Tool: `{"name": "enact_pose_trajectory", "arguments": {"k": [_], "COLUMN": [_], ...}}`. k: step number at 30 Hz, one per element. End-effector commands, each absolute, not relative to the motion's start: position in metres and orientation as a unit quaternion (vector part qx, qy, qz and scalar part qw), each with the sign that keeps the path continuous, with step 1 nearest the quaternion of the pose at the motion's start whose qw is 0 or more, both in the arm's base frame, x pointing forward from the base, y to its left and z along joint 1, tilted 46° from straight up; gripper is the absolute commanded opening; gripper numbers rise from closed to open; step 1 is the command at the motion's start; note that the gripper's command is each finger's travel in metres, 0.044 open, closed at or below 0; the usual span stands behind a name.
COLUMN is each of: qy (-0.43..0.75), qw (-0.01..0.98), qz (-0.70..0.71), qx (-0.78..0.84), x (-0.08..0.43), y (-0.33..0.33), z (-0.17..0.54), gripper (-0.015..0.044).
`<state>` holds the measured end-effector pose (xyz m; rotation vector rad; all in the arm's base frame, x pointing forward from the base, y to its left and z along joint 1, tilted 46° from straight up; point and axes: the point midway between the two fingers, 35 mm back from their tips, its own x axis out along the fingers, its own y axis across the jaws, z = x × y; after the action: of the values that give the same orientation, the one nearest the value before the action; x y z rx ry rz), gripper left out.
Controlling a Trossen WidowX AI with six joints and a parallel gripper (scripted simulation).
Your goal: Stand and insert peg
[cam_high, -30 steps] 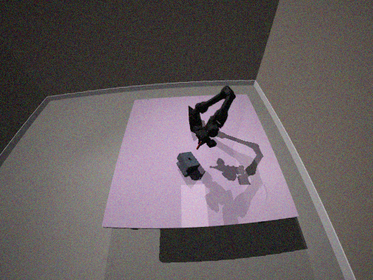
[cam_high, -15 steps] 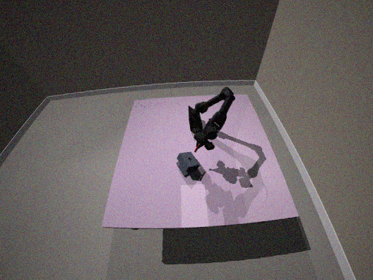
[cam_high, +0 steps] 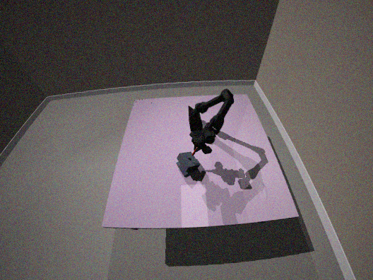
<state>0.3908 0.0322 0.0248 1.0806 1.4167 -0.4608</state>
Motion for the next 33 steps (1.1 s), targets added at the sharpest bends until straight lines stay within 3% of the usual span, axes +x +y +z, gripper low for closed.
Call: {"name": "enact_pose_trajectory", "arguments": {"k": [1,33], "qy": [0.613,0.611], "qw": [0.603,0.609], "qz": [-0.205,-0.198], "qx": [0.467,0.465], "x": [0.390,0.397], "y": [0.034,0.043], "z": [0.015,-0.005], "gripper": [0.0000,0.0000]}}
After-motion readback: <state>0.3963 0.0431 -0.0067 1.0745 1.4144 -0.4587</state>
